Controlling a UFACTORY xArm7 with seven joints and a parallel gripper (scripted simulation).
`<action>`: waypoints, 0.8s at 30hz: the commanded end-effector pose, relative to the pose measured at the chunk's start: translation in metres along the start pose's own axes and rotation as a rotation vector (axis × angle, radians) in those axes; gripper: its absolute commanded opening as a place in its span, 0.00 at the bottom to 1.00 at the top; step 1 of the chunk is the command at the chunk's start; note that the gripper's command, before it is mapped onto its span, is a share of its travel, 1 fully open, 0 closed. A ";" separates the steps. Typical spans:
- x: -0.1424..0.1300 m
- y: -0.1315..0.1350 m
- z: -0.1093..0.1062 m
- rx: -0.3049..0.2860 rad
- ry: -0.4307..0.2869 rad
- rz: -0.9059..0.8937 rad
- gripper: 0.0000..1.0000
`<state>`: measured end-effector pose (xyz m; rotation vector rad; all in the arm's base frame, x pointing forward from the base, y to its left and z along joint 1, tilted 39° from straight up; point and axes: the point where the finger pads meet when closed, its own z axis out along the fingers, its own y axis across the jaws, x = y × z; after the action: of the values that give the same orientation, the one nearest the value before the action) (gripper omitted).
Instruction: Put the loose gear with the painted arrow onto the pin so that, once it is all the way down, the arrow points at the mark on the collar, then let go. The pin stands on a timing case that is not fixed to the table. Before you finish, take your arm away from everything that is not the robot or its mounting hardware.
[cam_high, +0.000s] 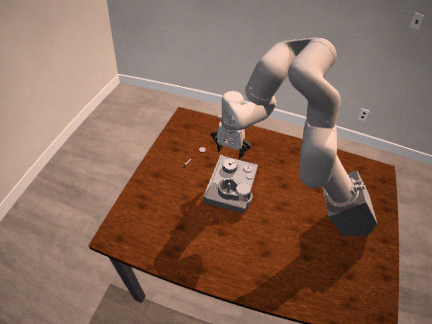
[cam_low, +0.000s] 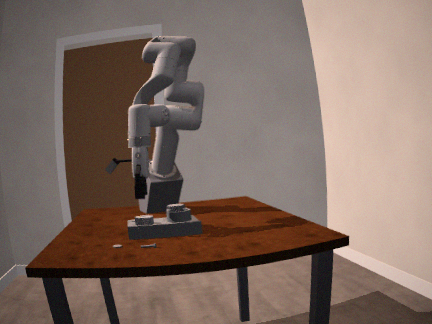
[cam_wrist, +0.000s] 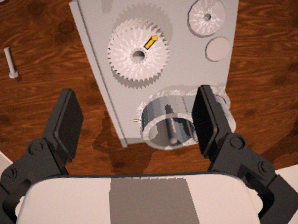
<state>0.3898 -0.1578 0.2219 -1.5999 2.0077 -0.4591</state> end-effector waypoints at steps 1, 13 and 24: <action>0.001 0.000 0.001 0.015 -0.008 -0.278 1.00; -0.001 0.004 0.007 0.008 0.021 -0.819 1.00; -0.001 0.004 0.008 0.018 0.022 -1.287 0.93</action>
<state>0.3912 -0.1548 0.2125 -2.5808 1.0251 -0.8388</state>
